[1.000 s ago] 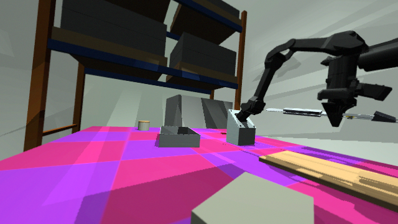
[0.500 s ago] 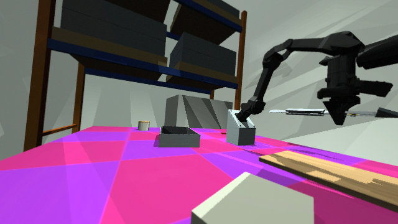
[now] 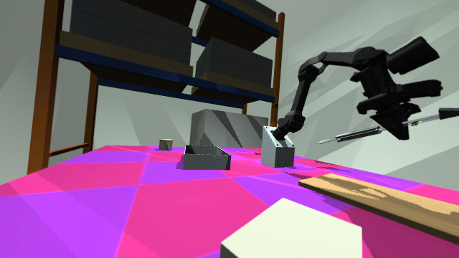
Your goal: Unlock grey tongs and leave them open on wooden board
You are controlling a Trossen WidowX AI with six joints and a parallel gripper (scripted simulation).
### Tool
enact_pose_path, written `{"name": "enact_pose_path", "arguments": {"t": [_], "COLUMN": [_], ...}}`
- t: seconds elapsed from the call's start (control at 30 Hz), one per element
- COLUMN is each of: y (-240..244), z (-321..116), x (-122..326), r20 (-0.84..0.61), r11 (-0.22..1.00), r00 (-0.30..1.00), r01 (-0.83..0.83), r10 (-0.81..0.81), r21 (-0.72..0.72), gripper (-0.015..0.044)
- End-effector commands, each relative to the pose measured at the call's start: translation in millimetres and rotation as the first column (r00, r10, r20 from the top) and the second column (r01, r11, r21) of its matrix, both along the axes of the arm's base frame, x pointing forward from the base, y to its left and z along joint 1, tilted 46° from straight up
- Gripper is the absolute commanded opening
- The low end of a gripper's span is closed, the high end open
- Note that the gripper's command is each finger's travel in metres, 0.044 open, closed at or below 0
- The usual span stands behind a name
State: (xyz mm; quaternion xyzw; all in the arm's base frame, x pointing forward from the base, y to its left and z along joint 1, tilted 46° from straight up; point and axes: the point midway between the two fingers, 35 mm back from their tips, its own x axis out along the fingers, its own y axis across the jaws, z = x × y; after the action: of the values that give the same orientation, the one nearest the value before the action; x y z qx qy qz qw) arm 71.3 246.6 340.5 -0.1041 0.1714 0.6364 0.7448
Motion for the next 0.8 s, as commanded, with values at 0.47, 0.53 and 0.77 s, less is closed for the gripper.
{"name": "enact_pose_path", "arguments": {"t": [0.47, 0.53, 0.77], "y": [-23.6, -27.2, -40.7], "z": [23.3, 24.7, 27.3], "x": [5.9, 5.4, 1.7], "r20": [-0.006, 0.000, 0.035], "r11": [0.917, 0.901, 0.839], "r00": [1.000, 1.000, 0.999], "r01": [0.027, 0.023, -0.003], "r10": [-0.026, -0.026, -0.019], "r21": [0.398, 0.433, 0.545], "gripper": [-0.0150, -0.0150, -0.0150]}}
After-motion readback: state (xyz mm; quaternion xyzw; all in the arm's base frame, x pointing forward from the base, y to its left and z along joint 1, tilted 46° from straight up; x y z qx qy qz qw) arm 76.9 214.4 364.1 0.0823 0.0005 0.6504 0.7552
